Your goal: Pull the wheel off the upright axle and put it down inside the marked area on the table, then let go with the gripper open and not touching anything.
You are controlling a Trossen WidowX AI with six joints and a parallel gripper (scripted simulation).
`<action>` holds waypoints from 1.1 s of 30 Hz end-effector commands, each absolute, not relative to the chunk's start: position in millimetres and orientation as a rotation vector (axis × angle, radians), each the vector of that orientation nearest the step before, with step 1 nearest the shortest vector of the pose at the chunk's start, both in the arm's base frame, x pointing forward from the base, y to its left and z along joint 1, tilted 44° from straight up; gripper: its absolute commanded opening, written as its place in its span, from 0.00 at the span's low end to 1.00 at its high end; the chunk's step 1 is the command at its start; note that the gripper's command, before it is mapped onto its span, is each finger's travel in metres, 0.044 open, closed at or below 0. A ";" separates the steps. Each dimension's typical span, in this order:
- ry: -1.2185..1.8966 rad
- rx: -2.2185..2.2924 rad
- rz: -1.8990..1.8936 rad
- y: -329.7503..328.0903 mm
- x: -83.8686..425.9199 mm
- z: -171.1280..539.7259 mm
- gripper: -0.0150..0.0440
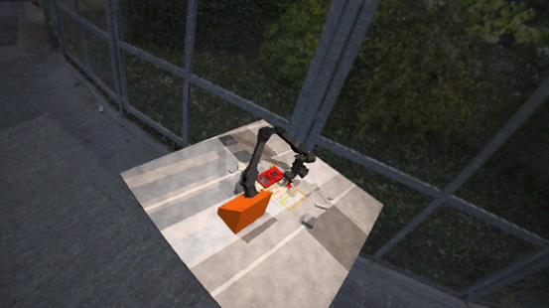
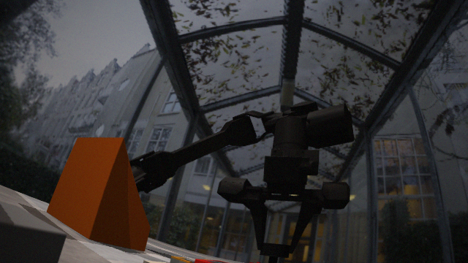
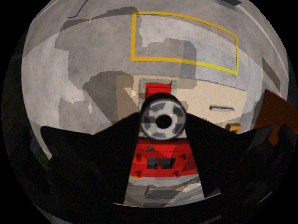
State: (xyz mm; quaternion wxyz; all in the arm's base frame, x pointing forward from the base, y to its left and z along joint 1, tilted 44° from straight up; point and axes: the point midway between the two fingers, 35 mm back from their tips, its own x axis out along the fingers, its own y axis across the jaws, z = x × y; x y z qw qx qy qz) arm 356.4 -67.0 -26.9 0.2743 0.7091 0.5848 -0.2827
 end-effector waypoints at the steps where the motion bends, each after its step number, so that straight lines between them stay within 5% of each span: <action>1: 1.567 1.900 -0.759 -68.9 356.5 -24.6 0.25; 33: 1.568 1.906 -0.770 -110.9 333.8 -17.9 0.25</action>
